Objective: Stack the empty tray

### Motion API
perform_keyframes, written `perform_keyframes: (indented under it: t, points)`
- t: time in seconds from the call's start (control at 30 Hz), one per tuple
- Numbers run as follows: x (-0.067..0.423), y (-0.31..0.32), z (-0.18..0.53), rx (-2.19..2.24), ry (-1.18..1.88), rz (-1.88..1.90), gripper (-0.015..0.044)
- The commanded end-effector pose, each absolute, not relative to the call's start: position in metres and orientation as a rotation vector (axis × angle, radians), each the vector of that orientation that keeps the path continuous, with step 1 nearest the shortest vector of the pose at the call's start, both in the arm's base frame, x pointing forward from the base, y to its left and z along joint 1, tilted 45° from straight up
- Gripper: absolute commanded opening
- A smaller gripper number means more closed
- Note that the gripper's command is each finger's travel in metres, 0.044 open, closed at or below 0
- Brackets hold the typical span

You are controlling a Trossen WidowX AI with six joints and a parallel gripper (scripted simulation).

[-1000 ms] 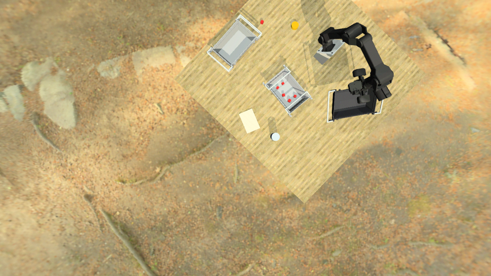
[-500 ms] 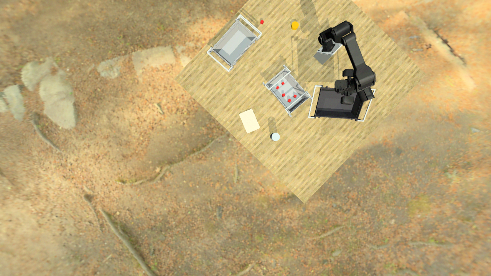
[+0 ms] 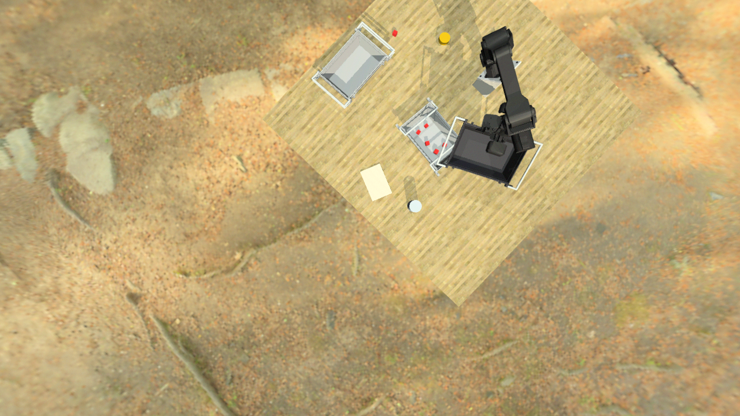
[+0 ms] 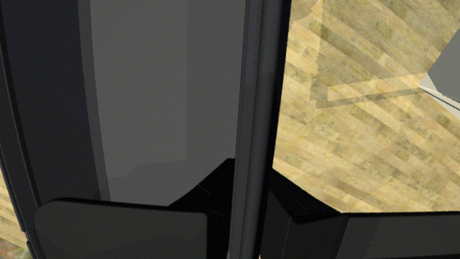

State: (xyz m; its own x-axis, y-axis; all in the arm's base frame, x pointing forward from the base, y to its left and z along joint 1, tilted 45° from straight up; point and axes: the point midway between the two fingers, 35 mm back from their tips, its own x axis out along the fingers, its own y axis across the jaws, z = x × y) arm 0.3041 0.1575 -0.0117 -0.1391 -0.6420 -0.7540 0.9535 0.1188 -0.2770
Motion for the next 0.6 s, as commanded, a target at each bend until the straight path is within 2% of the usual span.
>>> perform_keyframes:
  t: [0.0, 0.57]
  points:
    - [0.314, 0.147, 0.005, 0.500, 0.876, -1.468, 0.0000]
    - [0.337, 0.070, 0.052, 0.685, 0.643, -1.614, 0.0000]
